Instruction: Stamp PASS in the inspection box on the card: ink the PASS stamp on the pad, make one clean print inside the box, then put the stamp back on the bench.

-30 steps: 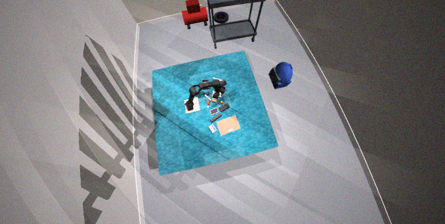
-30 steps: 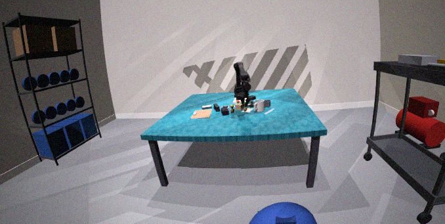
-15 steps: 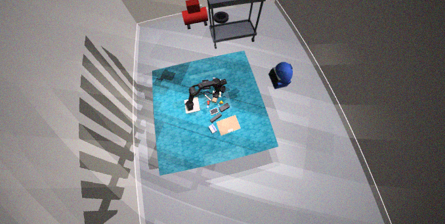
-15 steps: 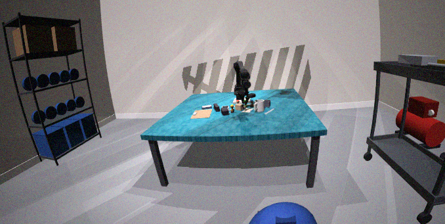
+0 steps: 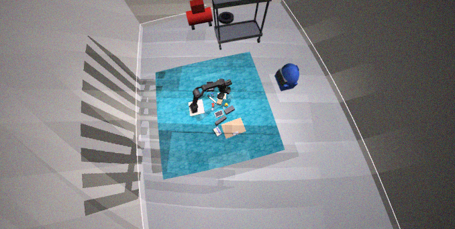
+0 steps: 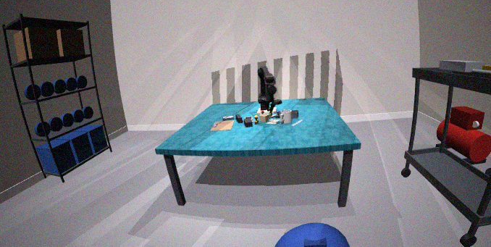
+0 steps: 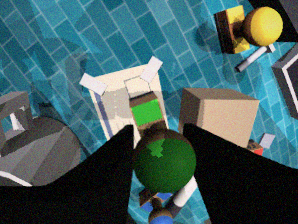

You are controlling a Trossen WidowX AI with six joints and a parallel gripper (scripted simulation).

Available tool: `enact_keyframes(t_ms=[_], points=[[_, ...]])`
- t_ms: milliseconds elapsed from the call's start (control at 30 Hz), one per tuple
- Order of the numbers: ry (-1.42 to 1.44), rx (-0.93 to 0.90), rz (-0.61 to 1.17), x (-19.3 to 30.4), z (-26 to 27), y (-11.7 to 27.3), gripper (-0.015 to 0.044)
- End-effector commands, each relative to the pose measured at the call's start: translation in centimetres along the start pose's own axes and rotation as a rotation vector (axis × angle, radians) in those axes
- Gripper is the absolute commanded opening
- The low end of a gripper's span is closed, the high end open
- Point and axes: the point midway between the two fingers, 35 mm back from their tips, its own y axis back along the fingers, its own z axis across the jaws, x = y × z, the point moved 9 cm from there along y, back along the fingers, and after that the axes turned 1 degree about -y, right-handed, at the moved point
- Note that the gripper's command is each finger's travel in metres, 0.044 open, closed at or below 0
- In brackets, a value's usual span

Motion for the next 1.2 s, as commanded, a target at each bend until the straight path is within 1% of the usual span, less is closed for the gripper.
enact_keyframes(t_ms=[0,267,367,767,1167], points=[[0.001,-0.007,-0.013,0.0,-0.1,1.0,0.0000],[0.001,-0.007,-0.013,0.0,-0.2,1.9,0.0000],[0.001,-0.007,-0.013,-0.8,-0.8,1.8,0.0000],[0.000,-0.005,-0.015,-6.3,-6.1,1.3,0.0000],[-0.001,0.000,-0.019,-10.8,-12.6,0.8,0.0000]])
